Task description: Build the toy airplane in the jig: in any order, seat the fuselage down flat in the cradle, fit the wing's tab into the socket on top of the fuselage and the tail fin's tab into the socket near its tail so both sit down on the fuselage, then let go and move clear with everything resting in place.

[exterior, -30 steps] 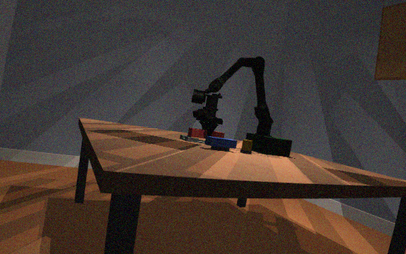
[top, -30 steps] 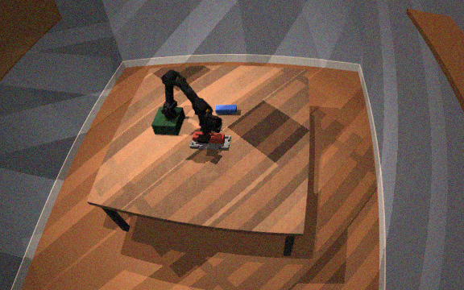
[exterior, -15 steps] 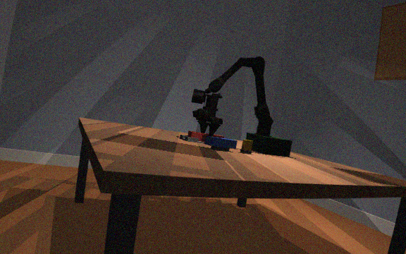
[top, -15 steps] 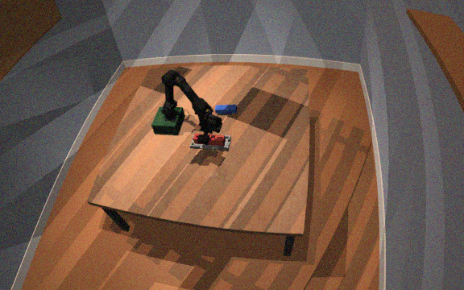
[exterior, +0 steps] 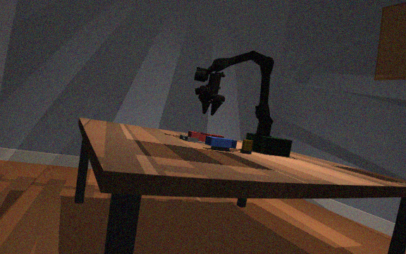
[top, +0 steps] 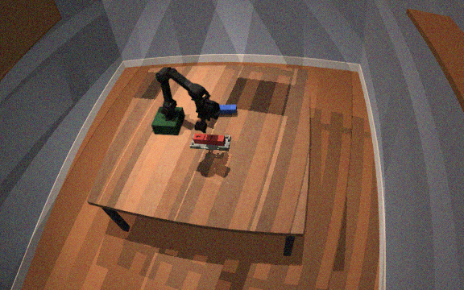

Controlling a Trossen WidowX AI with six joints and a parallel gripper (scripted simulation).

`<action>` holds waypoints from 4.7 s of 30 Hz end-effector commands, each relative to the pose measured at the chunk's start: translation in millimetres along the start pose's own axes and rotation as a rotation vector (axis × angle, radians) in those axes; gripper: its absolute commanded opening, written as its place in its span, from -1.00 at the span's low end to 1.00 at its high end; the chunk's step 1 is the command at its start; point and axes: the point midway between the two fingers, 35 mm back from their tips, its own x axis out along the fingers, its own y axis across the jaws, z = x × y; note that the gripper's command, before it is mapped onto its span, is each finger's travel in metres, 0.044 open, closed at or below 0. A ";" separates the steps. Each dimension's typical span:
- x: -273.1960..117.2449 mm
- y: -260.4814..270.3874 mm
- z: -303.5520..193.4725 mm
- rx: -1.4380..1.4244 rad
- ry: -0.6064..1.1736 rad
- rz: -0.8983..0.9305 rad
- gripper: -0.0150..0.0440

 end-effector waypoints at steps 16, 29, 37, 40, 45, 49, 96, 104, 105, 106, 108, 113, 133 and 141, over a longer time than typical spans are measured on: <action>2.2 72.3 33.1 -0.204 0.012 0.029 1.00; 10.5 251.3 40.9 -0.118 0.016 0.035 1.00; 20.3 254.4 40.5 -0.117 0.016 0.035 1.00; 51.4 255.3 39.5 -0.117 0.016 0.035 1.00; 55.6 255.4 39.3 -0.117 0.016 0.035 1.00; 68.8 255.8 39.0 -0.117 0.016 0.035 1.00; 110.4 257.1 38.0 -0.117 0.017 0.035 -0.05; 94.2 256.8 50.3 -0.081 -0.029 0.059 -0.49; 92.4 256.8 50.9 -0.080 -0.030 0.059 -0.49; 90.9 256.9 51.0 -0.081 -0.029 0.059 -0.49; 86.2 257.1 51.3 -0.083 -0.027 0.058 -0.49; 71.4 257.4 51.9 -0.088 -0.021 0.054 -0.49; 9.9 255.5 46.7 -0.108 0.005 0.041 -0.49; -14.8 253.2 41.3 -0.116 0.015 0.035 -0.49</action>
